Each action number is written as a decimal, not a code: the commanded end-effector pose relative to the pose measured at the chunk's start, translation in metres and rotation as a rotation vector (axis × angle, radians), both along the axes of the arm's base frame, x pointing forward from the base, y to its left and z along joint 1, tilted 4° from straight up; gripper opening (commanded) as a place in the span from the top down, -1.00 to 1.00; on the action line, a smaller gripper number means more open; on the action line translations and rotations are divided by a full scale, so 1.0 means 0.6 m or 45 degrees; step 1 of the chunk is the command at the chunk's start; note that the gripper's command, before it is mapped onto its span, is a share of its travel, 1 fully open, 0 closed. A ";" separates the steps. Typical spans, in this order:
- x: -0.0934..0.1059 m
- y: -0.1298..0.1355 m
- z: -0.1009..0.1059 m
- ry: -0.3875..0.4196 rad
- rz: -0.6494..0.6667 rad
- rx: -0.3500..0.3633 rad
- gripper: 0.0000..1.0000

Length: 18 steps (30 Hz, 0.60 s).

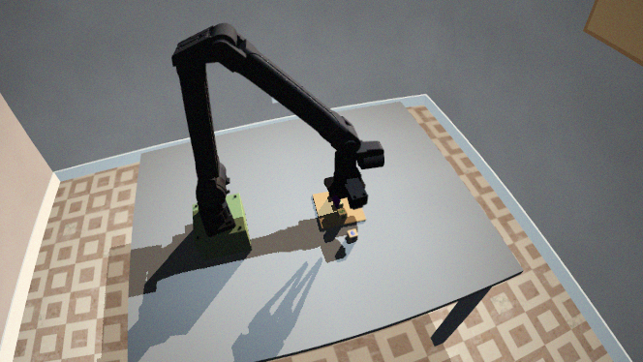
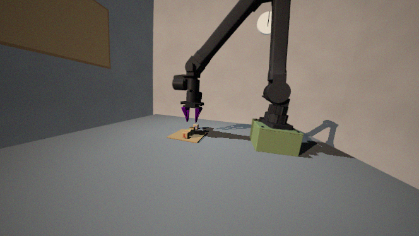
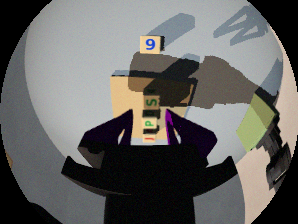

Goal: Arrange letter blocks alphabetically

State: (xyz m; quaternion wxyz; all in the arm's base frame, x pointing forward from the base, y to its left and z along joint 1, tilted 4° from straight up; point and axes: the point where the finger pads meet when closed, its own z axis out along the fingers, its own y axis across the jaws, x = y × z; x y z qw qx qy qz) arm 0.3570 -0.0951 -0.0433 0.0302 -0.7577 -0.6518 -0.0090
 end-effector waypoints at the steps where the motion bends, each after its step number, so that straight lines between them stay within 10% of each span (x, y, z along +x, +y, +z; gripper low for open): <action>1: 0.000 0.005 -0.012 -0.007 -0.005 -0.004 0.13; 18: 0.004 0.005 -0.025 -0.027 -0.005 -0.010 0.13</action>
